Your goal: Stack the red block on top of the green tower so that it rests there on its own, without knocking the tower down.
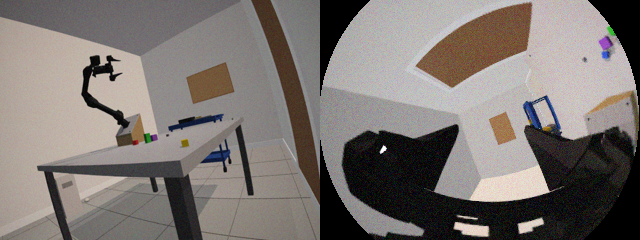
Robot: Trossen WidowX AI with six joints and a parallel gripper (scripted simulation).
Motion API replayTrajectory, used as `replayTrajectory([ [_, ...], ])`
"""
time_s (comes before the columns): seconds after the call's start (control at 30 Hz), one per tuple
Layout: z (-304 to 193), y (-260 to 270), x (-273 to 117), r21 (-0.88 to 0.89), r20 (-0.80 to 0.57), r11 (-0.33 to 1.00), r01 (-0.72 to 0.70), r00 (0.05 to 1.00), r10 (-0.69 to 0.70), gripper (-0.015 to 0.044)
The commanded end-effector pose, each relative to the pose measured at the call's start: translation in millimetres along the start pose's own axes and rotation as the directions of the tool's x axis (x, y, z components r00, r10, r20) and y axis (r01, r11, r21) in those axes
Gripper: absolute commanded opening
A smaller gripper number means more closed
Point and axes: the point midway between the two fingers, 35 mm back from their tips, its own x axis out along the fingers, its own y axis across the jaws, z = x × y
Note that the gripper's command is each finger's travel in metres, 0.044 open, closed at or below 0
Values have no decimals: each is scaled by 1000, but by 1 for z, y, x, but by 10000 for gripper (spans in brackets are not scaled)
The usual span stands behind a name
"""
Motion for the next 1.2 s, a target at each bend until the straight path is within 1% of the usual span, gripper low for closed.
replayTrajectory([
  [0.0, 43, -28, 24, -109, 144, 987, 116, 985, -100, 440],
  [0.2, 94, -71, 44, -220, 301, 925, 309, 924, -236, 440],
  [0.37, 131, -114, 52, -283, 407, 826, 487, 841, -357, 440],
  [0.57, 168, -170, 52, -329, 499, 647, 688, 708, -500, 440],
  [0.73, 193, -221, 47, -355, 545, 447, 821, 570, -615, 440],
  [0.87, 206, -262, 38, -378, 559, 266, 887, 447, -698, 440],
  [0.97, 213, -293, 29, -401, 558, 126, 908, 350, -752, 440],
  [1.17, 215, -353, 8, -472, 527, -140, 871, 151, -837, 440],
])
